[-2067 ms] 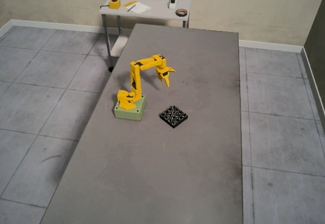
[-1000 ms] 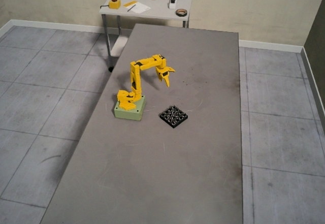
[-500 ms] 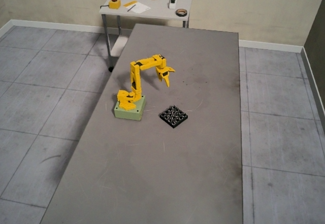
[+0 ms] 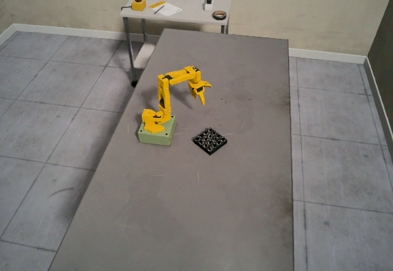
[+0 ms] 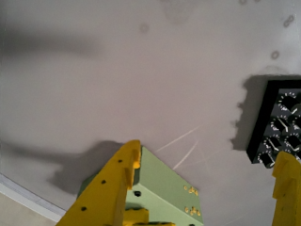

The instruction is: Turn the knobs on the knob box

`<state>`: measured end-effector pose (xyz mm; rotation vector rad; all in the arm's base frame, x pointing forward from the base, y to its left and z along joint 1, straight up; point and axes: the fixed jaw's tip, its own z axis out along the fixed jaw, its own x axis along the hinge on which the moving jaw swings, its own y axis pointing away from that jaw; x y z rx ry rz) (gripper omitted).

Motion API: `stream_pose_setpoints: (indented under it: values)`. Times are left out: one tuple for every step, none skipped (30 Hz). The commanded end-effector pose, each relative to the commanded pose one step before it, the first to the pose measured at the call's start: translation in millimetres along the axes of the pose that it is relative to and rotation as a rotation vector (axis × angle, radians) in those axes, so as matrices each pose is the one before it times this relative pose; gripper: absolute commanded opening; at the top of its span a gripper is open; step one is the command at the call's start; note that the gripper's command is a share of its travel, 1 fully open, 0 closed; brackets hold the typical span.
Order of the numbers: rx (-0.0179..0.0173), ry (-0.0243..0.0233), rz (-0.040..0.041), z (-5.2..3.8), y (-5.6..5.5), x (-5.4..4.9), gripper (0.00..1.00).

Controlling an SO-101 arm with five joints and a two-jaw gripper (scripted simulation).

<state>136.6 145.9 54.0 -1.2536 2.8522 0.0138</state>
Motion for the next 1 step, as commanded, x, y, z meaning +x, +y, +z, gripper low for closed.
stream_pose_setpoints:
  values:
    - [-0.00224, 0.02289, -0.00195, 2.214, 2.38, 1.61, 0.4]
